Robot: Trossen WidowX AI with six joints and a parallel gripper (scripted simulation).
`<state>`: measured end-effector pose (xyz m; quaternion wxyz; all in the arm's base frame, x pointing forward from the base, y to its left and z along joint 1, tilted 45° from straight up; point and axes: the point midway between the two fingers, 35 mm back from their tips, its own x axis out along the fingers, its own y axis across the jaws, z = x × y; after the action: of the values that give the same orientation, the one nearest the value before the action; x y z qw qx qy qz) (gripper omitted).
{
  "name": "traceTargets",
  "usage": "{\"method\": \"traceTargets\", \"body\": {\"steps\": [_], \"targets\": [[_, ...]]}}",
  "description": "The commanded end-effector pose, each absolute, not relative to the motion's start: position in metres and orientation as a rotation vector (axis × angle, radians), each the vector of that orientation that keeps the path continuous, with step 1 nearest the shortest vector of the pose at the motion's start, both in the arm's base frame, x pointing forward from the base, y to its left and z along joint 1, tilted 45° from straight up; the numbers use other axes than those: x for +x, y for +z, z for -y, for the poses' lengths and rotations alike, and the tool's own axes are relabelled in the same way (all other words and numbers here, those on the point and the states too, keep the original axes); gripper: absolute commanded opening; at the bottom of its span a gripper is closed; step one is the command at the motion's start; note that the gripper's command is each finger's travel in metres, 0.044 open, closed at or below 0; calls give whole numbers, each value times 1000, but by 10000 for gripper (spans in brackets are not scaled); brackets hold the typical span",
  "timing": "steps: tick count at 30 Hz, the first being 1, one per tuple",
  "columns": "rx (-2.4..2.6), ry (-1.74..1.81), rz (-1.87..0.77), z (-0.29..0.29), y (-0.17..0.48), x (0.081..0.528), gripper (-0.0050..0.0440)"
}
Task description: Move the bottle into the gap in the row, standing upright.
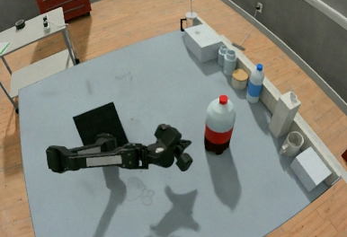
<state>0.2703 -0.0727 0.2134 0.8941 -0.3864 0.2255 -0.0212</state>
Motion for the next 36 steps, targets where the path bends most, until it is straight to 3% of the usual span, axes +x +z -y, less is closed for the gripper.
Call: {"method": "traceTargets", "body": {"steps": [1, 36], "targets": [[-802, -39, -467, 76, 209, 271, -50], [-801, -43, -459, 107, 179, 271, -50]]}}
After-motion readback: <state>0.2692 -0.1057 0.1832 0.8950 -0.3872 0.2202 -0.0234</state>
